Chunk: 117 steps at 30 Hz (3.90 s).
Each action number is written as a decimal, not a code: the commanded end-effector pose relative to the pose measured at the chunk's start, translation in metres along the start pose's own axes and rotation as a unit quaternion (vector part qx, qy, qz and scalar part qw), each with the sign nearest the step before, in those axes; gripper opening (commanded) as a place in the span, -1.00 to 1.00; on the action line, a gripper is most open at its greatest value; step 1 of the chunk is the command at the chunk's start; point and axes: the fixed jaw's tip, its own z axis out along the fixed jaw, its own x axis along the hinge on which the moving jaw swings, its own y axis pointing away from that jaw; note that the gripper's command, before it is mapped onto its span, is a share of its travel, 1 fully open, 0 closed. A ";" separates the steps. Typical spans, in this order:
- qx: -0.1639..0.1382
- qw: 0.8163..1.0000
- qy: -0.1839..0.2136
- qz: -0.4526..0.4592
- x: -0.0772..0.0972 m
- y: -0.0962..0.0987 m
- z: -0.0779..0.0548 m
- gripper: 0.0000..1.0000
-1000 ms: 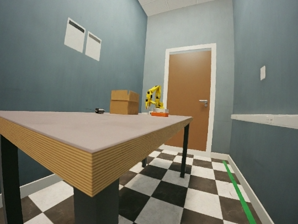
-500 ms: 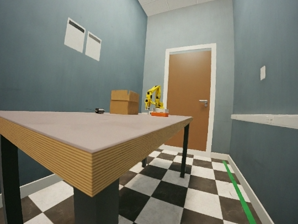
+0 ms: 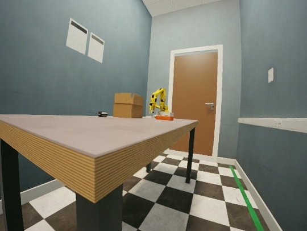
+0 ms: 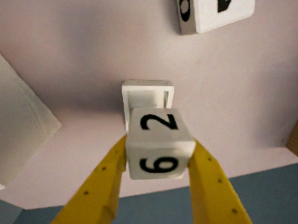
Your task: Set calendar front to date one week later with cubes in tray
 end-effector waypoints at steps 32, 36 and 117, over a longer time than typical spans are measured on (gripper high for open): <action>-0.011 1.000 -0.002 0.007 -0.001 0.009 0.016 -1.00; -0.011 1.000 -0.002 0.007 -0.001 0.009 0.017 -1.00; -0.011 1.000 -0.002 0.006 -0.001 0.010 0.033 -0.54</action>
